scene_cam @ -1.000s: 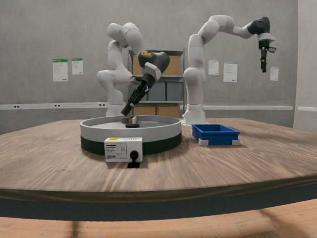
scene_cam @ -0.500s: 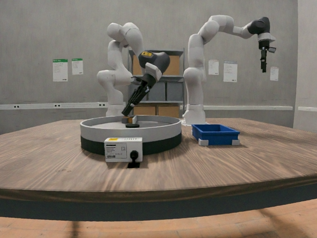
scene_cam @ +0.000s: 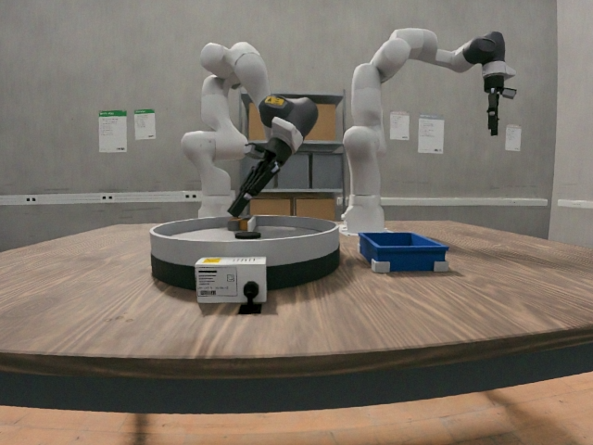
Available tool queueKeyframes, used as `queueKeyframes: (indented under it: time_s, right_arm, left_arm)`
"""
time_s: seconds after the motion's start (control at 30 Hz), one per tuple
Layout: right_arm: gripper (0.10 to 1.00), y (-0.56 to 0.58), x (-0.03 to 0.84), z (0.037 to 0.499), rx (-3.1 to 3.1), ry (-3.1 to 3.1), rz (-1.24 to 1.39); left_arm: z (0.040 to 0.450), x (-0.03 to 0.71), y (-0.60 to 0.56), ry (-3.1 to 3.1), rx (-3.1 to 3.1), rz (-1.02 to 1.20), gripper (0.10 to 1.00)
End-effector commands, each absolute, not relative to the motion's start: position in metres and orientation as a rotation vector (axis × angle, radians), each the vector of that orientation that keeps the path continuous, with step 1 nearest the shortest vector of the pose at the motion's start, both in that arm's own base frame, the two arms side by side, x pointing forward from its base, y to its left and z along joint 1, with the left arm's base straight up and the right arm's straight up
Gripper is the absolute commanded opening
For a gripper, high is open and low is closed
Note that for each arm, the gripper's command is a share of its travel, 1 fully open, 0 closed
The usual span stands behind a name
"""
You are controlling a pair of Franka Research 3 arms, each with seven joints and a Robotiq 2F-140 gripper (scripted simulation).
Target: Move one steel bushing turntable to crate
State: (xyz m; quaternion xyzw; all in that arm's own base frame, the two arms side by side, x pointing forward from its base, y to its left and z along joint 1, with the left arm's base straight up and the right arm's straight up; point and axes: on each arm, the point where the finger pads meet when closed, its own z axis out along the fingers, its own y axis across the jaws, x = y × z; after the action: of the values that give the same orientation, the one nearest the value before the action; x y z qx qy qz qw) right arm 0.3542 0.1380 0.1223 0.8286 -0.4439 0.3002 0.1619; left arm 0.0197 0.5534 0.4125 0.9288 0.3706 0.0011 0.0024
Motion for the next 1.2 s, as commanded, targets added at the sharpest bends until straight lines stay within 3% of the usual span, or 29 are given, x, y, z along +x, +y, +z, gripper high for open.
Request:
queueKeyframes:
  time_s: [0.0, 1.17]
  right_arm:
    - [0.158, 0.1387, 0.3552, 0.1223, 2.365, -1.271, 0.861]
    - [0.158, 0.1384, 0.3555, 0.1163, 2.365, -1.271, 0.861]
  left_arm:
    - [0.413, 0.0186, 0.5542, 1.153, 2.922, 0.0, 1.0]
    - [0.413, 0.0186, 0.5542, 1.153, 2.922, 0.0, 1.0]
